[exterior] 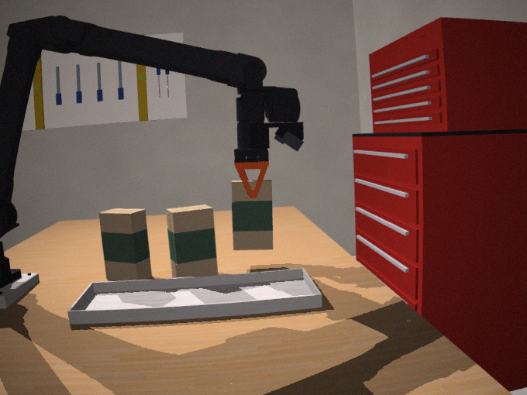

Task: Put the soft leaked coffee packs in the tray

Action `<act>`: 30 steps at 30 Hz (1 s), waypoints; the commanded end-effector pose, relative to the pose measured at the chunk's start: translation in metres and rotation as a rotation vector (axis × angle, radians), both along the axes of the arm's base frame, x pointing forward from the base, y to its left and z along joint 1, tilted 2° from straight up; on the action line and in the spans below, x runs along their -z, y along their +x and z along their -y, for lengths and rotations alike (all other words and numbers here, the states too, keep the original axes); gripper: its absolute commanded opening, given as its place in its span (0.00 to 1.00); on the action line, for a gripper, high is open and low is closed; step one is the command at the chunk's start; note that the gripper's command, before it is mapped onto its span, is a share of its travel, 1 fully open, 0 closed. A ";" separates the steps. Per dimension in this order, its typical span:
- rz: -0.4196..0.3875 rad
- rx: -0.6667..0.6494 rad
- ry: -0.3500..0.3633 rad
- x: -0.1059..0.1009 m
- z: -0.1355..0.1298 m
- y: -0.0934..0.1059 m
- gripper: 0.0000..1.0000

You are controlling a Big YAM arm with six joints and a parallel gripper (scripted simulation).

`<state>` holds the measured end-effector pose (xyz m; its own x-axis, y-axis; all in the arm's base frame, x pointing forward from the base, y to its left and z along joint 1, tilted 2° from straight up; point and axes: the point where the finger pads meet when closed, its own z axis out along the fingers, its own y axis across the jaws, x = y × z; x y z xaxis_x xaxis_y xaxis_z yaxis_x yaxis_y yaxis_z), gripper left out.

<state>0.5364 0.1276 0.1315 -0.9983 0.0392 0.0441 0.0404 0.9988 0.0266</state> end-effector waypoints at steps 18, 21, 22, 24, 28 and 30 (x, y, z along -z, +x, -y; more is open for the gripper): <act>0.103 0.002 0.018 -0.046 0.036 0.032 0.25; 0.096 0.002 0.015 -0.040 0.054 0.035 0.25; 0.091 0.002 0.014 -0.037 0.061 0.036 0.25; 0.074 0.002 0.010 -0.028 0.075 0.038 0.25; 0.059 0.002 0.010 -0.022 0.089 0.039 0.25; 0.059 0.002 0.009 -0.021 0.104 0.041 0.25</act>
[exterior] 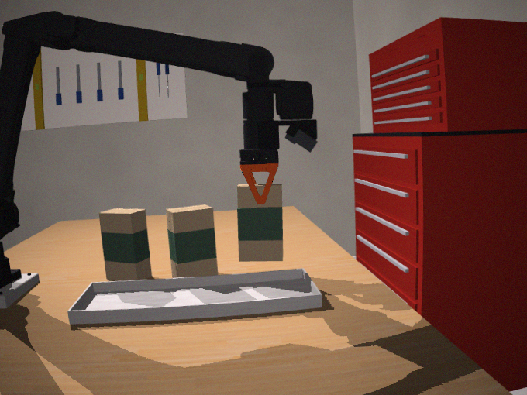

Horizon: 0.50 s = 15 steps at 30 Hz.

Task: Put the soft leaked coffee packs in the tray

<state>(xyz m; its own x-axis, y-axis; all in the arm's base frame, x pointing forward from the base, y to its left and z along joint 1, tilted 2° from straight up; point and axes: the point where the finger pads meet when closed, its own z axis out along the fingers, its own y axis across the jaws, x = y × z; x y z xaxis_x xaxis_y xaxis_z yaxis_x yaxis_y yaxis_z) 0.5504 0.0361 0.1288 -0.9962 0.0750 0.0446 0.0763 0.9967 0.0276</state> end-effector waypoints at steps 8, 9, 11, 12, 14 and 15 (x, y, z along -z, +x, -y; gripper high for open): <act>0.068 -0.034 0.002 -0.027 0.067 0.034 0.25; 0.066 -0.034 0.002 -0.025 0.073 0.035 0.25; 0.059 -0.034 0.002 -0.021 0.082 0.036 0.25; 0.059 -0.034 0.002 -0.021 0.082 0.036 0.25; 0.092 -0.054 0.000 -0.040 0.074 0.037 0.25; 0.078 -0.054 0.002 -0.031 0.078 0.038 0.25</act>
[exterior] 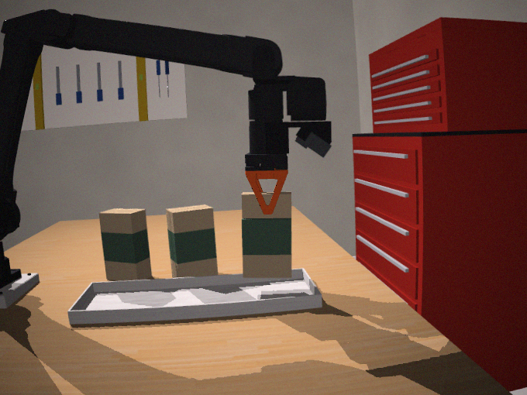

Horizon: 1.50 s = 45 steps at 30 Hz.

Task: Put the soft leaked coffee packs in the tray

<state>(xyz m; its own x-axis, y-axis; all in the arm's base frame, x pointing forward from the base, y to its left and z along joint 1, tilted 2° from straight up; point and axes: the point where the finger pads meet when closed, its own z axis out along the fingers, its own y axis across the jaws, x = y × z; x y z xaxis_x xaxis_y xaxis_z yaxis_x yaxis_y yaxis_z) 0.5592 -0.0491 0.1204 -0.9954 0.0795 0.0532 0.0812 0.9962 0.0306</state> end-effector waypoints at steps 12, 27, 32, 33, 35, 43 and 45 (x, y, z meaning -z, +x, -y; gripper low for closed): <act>0.089 -0.053 -0.005 -0.041 0.009 0.031 0.25; 0.089 -0.054 -0.005 -0.041 0.009 0.031 0.25; 0.089 -0.054 -0.005 -0.041 0.009 0.031 0.25; 0.089 -0.054 -0.005 -0.041 0.009 0.031 0.25; 0.089 -0.054 -0.005 -0.041 0.009 0.031 0.25; 0.089 -0.054 -0.005 -0.041 0.009 0.031 0.25; 0.089 -0.054 -0.005 -0.041 0.009 0.031 0.25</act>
